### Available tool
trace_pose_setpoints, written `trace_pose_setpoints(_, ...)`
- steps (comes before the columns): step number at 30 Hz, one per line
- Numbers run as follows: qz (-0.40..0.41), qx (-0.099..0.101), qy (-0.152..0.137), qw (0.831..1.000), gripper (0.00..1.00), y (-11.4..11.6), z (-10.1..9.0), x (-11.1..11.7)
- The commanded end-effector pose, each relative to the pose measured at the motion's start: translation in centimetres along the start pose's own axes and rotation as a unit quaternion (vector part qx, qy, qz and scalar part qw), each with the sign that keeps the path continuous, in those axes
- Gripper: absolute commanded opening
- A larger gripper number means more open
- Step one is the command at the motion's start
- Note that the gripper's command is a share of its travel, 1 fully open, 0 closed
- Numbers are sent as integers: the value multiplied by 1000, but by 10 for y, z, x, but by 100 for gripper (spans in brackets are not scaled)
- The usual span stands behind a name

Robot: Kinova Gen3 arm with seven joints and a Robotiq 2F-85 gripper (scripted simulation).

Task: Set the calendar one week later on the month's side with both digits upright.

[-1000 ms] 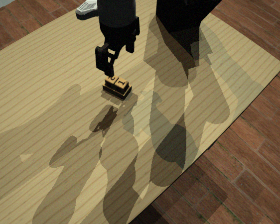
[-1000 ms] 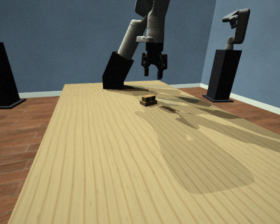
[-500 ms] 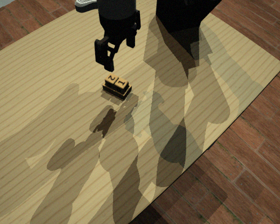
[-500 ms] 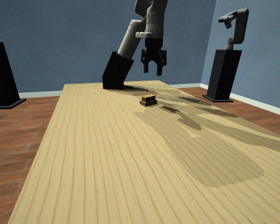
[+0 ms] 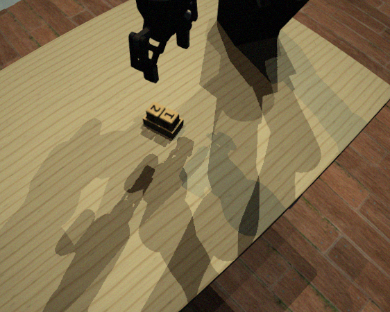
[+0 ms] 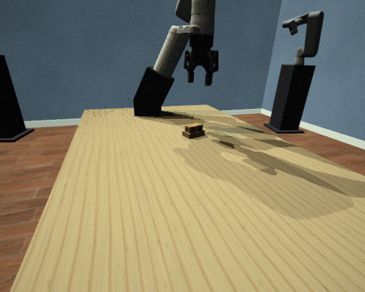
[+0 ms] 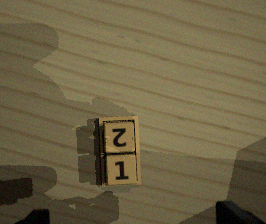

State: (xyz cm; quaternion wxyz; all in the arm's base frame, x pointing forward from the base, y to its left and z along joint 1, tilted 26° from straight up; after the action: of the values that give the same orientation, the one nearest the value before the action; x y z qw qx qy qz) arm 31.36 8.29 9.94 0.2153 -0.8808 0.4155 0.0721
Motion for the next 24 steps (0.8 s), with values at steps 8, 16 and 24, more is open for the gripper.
trace_pose_setpoints(8, -6, 5, 8, 1000, 100, -6, -14, 1)
trace_pose_setpoints(16, -6, 5, 8, 1000, 100, -6, -14, 1)
trace_pose_setpoints(24, -6, 5, 8, 1000, 100, -6, -14, 1)
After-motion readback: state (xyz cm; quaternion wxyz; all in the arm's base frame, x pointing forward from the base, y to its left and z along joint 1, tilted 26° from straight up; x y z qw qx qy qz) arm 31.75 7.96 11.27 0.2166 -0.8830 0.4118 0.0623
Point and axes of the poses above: the point where the finger pads meet when closed, its own z axis out along the fingers, its own y axis across the jaws, x = y × z, the point moved 4 cm from there along -z, back along the fingers, and after that the axes turned 11 degrees about -z, right-handed, at the moved point
